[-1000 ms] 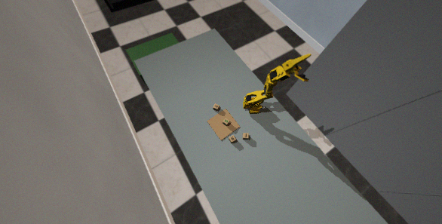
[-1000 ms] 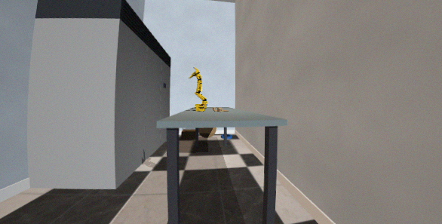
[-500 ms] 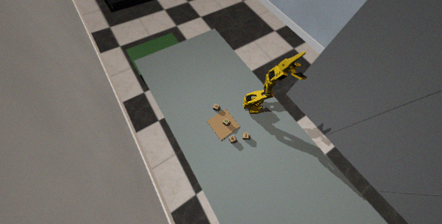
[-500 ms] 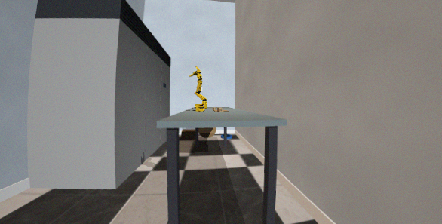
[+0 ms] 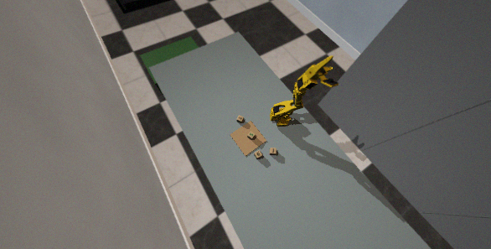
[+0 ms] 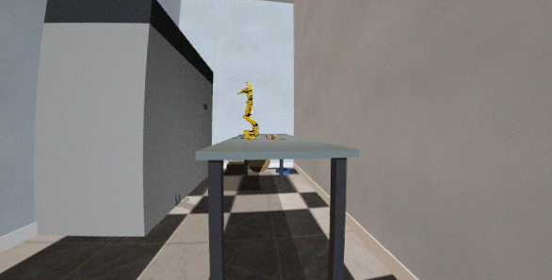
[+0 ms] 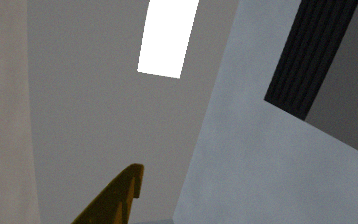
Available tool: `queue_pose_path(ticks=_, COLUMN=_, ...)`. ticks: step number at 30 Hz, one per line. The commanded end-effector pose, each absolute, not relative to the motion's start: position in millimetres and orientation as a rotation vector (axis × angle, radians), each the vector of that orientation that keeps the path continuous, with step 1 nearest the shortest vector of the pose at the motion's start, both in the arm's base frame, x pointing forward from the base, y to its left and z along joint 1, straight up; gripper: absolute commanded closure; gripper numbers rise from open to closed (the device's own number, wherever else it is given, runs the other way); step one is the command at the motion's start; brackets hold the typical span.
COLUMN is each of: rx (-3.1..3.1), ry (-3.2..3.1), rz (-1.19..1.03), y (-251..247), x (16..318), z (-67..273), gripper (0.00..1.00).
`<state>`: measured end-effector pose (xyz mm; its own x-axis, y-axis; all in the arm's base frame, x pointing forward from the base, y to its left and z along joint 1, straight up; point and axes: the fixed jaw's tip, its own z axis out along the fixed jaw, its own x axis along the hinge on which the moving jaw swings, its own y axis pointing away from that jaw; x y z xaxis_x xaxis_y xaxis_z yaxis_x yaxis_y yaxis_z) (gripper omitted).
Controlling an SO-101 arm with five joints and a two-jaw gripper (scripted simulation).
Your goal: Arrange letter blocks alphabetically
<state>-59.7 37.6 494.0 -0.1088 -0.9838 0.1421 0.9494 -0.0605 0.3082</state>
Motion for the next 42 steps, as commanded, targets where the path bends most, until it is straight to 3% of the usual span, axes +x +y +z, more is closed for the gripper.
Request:
queue_pose_path(ticks=1, rx=0.082, ry=-0.259, rz=-1.617, y=24, x=-37, z=502, gripper=0.0)
queue_pose_path(ticks=42, rx=-0.014, ry=0.048, rz=-1.477, y=-2, x=12, z=501, gripper=0.0)
